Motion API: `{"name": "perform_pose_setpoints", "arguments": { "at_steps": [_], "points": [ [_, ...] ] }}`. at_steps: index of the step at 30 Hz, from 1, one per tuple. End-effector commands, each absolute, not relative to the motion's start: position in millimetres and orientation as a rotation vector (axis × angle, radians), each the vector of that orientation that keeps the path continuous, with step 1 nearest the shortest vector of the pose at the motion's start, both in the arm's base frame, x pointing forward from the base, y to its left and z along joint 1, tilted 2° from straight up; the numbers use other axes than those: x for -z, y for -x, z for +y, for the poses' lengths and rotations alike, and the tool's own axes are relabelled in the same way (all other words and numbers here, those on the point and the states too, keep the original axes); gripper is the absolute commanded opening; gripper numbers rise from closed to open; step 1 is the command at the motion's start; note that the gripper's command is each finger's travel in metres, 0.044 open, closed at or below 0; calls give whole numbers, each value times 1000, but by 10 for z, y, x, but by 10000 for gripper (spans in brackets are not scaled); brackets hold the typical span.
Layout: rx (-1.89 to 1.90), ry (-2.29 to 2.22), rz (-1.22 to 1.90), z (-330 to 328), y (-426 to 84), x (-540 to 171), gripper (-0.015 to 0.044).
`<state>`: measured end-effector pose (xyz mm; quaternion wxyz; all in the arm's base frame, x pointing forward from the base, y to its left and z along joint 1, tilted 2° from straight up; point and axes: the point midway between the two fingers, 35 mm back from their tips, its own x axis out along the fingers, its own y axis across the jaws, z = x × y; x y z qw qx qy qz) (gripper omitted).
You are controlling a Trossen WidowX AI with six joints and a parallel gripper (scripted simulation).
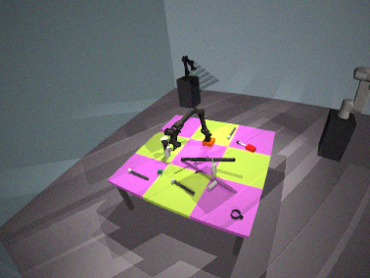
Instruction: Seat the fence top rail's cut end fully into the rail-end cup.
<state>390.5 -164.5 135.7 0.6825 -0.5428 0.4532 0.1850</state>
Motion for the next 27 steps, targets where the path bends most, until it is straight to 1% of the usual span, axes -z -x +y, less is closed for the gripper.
{"name": "perform_pose_setpoints", "arguments": {
  "at_steps": [1,10,20,26,27],
  "points": [
    [-429,1217,1020,-1646,-3917,-1262,440],
    [-429,1217,1020,-1665,-3956,-1184,440],
    [-429,1217,1020,-1665,-3956,-1184,177],
    [-429,1217,1020,-1665,-3956,-1184,138],
    [-432,1220,1018,-1663,-3953,-1184,111]
  ]
}}
